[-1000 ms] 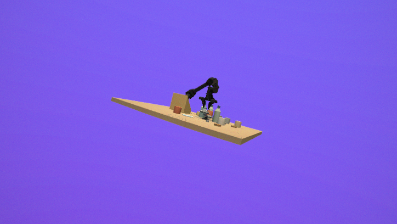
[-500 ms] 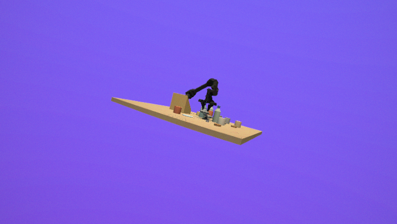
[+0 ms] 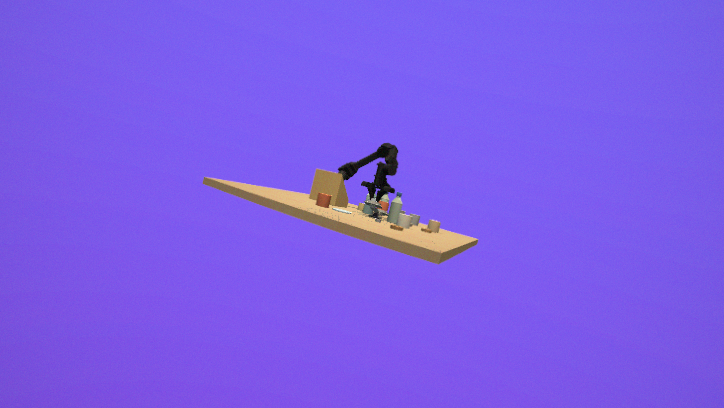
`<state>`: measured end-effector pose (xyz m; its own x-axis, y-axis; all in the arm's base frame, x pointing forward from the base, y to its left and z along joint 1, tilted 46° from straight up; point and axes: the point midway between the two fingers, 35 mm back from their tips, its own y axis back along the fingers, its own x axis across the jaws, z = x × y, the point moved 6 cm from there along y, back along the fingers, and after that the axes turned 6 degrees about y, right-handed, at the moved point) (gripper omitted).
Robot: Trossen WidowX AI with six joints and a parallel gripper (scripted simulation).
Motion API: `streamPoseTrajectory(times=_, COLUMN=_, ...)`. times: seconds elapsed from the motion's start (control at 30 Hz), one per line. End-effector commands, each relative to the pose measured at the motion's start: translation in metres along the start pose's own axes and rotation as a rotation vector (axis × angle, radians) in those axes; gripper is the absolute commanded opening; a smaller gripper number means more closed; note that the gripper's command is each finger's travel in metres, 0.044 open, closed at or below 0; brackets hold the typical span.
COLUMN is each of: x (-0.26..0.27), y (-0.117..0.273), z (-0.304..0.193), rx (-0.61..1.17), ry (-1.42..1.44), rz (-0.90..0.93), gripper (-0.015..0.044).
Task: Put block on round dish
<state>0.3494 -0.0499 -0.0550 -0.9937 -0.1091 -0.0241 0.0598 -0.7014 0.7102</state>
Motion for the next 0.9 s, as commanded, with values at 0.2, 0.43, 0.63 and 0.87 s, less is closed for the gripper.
streamPoseTrajectory(times=0.2, x=-0.002, y=0.035, z=-0.002, rx=-0.001, ry=-0.006, rz=-0.001, gripper=0.0)
streamPoseTrajectory(times=0.43, x=-0.001, y=0.084, z=-0.001, rx=-0.001, ry=-0.006, rz=0.0, gripper=0.0)
streamPoseTrajectory(times=0.63, x=0.001, y=0.094, z=-0.001, rx=-0.001, ry=-0.006, rz=0.0, gripper=0.0)
streamPoseTrajectory(times=0.87, x=0.024, y=0.069, z=-0.043, rx=0.005, ry=-0.009, rz=0.002, gripper=0.0)
